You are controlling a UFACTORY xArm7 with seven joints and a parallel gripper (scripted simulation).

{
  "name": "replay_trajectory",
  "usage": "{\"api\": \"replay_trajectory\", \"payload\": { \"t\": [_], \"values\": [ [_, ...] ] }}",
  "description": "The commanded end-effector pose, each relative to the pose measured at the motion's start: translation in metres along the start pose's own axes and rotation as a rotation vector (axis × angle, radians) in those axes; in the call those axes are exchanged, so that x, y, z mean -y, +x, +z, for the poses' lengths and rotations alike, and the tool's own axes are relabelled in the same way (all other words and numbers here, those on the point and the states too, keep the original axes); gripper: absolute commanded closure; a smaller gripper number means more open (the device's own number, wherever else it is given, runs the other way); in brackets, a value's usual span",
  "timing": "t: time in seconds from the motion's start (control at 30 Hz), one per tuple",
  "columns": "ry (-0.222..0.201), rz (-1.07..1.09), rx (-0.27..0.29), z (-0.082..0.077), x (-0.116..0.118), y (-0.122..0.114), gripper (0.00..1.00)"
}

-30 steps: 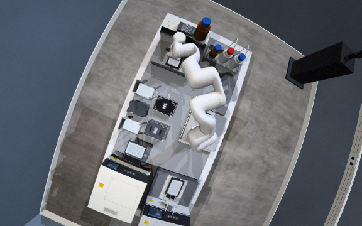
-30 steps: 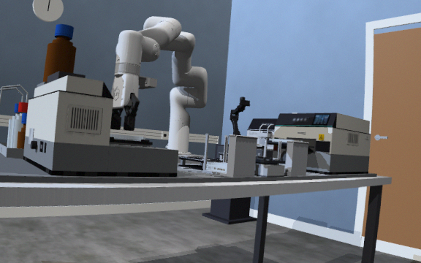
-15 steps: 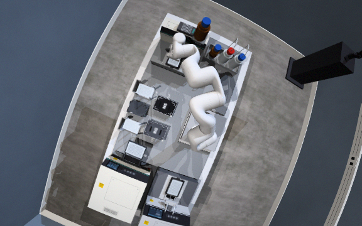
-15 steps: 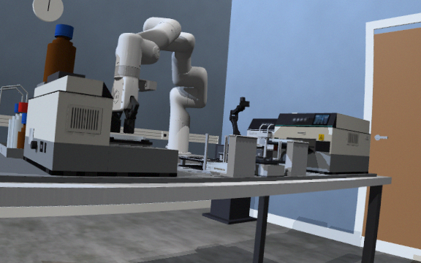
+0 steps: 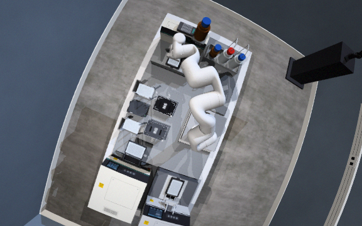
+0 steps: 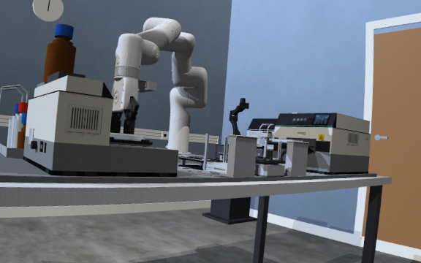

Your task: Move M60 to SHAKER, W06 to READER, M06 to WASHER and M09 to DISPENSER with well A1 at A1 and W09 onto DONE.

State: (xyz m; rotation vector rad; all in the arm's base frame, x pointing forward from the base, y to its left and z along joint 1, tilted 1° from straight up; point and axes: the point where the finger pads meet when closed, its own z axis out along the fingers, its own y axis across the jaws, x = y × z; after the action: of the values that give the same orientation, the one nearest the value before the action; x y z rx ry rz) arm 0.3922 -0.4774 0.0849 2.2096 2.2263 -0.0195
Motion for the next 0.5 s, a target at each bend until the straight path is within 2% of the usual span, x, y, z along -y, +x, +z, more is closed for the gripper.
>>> {"api": "replay_trajectory", "payload": {
  "t": [0.0,0.47],
  "values": [
    [-0.003,0.0,0.004,-0.0013,-0.0009,-0.0013,0.0],
    [-0.003,0.0,0.004,0.0026,-0.0009,-0.0013,0.0]
  ]
}}
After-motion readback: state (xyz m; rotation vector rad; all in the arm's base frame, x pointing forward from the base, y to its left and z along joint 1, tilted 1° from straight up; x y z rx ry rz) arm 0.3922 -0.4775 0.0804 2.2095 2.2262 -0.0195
